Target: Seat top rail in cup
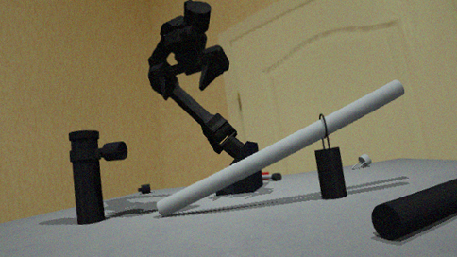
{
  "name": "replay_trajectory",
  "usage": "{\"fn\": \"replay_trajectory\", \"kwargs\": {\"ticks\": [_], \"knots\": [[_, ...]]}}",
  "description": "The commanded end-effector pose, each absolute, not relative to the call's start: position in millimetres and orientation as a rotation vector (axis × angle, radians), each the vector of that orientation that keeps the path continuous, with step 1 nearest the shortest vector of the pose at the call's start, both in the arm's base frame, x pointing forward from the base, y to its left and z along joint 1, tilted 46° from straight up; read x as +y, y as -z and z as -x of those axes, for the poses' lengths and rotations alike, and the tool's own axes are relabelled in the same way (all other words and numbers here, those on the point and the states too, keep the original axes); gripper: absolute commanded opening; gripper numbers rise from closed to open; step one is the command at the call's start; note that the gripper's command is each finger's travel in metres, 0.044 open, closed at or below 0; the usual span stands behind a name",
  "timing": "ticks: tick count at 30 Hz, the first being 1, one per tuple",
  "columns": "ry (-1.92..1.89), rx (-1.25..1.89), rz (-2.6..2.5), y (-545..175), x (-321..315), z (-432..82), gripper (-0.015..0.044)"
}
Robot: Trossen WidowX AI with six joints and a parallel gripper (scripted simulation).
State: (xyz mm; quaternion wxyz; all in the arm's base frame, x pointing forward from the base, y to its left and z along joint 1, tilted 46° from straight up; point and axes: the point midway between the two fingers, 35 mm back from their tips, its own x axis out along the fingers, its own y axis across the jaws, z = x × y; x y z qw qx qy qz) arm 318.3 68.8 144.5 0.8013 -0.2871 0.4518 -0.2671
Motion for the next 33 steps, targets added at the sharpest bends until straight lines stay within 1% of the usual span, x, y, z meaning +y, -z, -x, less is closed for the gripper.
{"fn": "replay_trajectory", "kwargs": {"ticks": [1, 4, 10, 18, 29, 33], "knots": [[0.606, 0.963, 0.572, -142, 67, -319, 0.044], [0.701, 0.96, 0.416, -128, 64, -321, 0.044], [1.024, 0.902, -0.035, -86, 51, -323, 0.044], [1.486, 0.687, -0.541, -35, 33, -317, 0.044], [1.497, 0.679, -0.551, -34, 32, -316, 0.044], [1.496, 0.679, -0.551, -17, 15, -316, 0.044]]}}
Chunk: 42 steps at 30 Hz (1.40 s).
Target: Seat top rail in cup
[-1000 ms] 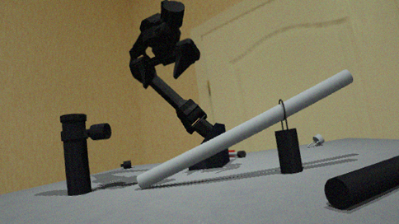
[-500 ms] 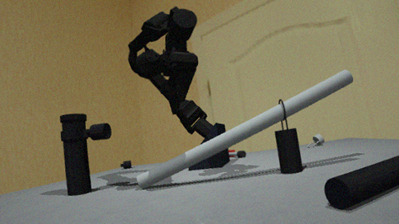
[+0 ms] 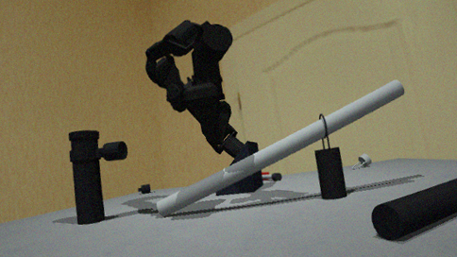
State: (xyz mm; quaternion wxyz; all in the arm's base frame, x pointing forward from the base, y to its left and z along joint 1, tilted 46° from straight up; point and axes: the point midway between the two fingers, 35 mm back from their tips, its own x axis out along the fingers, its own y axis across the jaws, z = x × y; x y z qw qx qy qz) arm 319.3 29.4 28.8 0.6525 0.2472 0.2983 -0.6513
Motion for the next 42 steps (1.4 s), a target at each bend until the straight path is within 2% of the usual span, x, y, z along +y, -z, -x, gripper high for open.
{"fn": "replay_trajectory", "kwargs": {"ticks": [1, 42], "knots": [[1.497, 0.679, -0.551, -13, 11, -315, 0.044], [1.497, 0.677, -0.55, 33, -35, -313, 0.044]]}}
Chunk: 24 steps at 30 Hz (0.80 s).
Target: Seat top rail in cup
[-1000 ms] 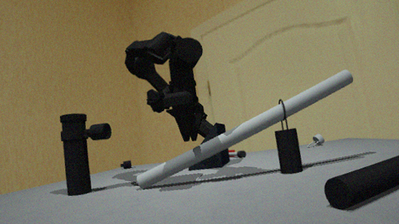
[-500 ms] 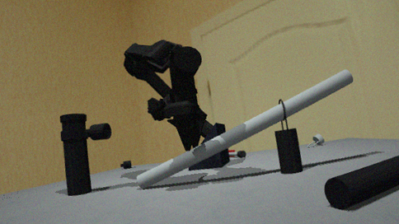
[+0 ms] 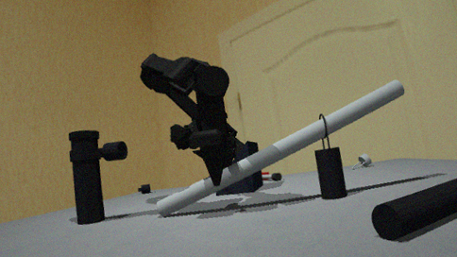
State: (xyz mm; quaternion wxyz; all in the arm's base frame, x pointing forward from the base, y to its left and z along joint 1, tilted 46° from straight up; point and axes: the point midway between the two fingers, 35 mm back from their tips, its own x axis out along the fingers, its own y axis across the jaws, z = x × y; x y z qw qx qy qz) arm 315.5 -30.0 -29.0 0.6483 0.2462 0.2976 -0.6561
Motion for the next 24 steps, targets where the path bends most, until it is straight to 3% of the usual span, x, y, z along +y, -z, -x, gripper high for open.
{"fn": "replay_trajectory", "kwargs": {"ticks": [1, 11, 18, 24], "knots": [[1.497, 0.677, -0.55, 33.8, -36.3, -313.1, 0.044], [1.497, 0.676, -0.549, 42.8, -46.2, -311.4, 0.044], [1.497, 0.676, -0.549, 42.8, -46.2, -311.4, 0.0256], [1.497, 0.676, -0.549, 42.8, -46.2, -311.4, 0.0216]]}}
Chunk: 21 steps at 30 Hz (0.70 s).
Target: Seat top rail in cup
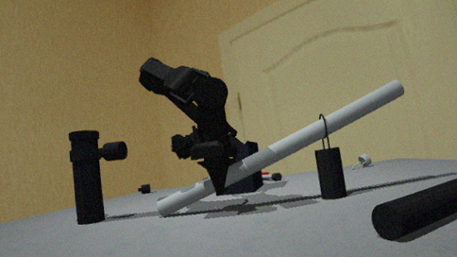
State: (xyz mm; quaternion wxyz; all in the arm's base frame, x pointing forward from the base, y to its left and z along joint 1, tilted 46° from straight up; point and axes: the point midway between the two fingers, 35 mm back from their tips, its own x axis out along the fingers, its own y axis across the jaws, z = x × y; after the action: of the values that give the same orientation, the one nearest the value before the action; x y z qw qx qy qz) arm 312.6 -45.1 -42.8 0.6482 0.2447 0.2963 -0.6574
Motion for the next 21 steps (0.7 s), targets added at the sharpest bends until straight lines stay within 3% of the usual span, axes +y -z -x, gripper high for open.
{"fn": "replay_trajectory", "kwargs": {"ticks": [1, 13, 18, 21], "knots": [[1.497, 0.676, -0.549, 42.8, -46.2, -311.4, 0.021], [1.497, 0.676, -0.549, 42.8, -46.2, -311.4, 0.013], [1.497, 0.676, -0.549, 39.5, -42.6, -313.4, 0.0], [1.499, 0.674, -0.547, 38.0, -41.5, -314.0, 0.0]]}}
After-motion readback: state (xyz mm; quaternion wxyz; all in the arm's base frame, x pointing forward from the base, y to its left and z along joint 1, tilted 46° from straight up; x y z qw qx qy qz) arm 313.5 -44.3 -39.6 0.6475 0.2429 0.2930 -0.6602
